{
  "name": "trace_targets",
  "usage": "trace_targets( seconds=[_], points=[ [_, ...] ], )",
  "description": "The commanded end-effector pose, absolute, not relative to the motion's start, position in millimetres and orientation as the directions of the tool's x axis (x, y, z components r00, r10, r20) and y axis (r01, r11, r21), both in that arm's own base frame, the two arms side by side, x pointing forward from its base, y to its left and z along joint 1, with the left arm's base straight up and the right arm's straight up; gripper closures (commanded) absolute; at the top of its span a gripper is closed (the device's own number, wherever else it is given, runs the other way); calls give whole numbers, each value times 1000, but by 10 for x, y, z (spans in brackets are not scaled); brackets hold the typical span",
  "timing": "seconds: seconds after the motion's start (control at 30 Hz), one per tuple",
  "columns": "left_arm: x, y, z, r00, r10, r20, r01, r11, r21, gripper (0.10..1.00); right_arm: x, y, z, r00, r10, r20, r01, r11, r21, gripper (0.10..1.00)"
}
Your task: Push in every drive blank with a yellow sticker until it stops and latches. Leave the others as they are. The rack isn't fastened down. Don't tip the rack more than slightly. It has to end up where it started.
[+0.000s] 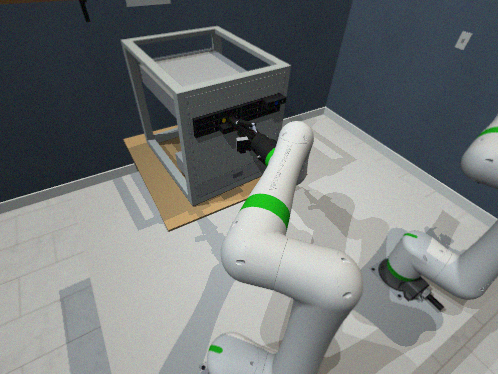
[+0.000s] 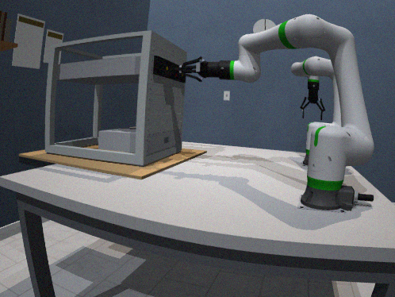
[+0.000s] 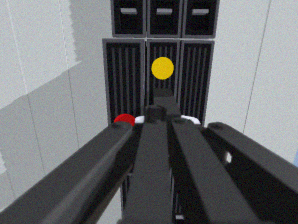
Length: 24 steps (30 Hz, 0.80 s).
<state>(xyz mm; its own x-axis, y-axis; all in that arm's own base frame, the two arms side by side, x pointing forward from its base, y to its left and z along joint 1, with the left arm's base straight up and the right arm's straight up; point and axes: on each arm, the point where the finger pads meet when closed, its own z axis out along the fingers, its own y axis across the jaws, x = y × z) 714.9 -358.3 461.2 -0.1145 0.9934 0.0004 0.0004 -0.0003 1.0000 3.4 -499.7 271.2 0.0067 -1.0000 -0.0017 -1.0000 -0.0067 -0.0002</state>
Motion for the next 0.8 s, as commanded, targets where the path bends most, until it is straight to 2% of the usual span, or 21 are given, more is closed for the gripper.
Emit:
trace_targets(
  seconds=[0.0,0.77],
  points=[
    [7149,-3582,4629,-114,993,-1,-1,1,1000,999,33,-5000,2720,7,-1000,0,-1000,-7,0,98],
    [7098,-3588,4629,-114,993,-1,-1,1,1000,999,33,-5000,2720,7,-1000,0,-1000,-7,0,98]
  ],
)
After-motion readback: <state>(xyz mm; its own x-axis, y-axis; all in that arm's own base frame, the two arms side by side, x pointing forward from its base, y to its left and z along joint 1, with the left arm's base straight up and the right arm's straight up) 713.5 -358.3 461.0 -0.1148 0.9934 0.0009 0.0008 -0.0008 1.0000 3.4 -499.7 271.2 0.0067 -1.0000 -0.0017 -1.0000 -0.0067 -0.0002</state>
